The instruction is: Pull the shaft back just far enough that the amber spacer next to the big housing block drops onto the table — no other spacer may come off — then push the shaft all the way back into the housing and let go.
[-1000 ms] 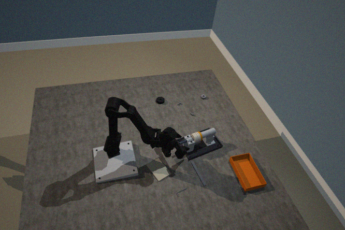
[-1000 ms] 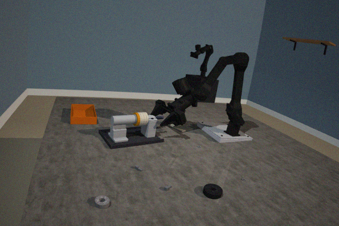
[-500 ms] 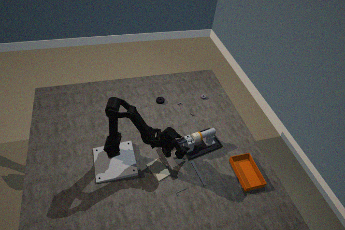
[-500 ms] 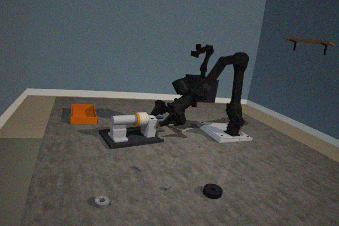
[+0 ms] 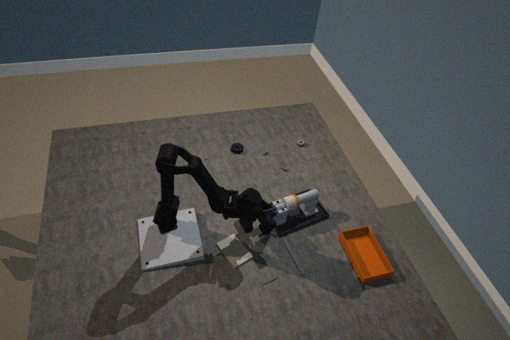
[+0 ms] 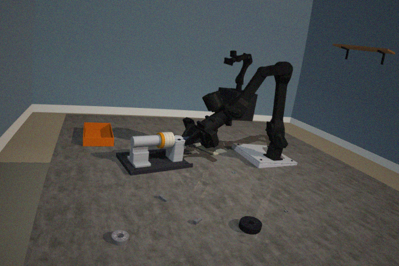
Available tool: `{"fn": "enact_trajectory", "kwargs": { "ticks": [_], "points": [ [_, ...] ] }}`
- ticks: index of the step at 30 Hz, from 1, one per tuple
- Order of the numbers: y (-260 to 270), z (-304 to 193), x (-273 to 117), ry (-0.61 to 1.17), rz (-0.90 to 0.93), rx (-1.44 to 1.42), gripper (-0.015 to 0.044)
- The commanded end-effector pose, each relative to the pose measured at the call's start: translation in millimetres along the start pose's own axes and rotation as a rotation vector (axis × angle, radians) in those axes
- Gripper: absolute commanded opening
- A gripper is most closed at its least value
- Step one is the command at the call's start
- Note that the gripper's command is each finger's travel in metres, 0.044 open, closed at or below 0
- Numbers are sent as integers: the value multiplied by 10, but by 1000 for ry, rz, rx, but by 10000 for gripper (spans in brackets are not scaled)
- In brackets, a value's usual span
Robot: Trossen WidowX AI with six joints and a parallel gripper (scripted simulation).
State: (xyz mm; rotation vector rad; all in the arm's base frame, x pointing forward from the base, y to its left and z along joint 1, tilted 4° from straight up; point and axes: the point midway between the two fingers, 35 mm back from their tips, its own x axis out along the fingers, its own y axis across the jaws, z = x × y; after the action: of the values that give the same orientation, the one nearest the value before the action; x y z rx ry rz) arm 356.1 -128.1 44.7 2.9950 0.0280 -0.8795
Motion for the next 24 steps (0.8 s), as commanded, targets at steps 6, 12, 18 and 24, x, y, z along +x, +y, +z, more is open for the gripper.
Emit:
{"fn": "enact_trajectory", "kwargs": {
  "ticks": [6,12,18,24],
  "points": [
    [-1,1,0,0,0,0,0],
    [-1,16,-24,-1,3,5,0],
    [-1,34,-53,-1,3,5,0],
    [-1,51,-83,-2,3,5,0]
  ]
}}
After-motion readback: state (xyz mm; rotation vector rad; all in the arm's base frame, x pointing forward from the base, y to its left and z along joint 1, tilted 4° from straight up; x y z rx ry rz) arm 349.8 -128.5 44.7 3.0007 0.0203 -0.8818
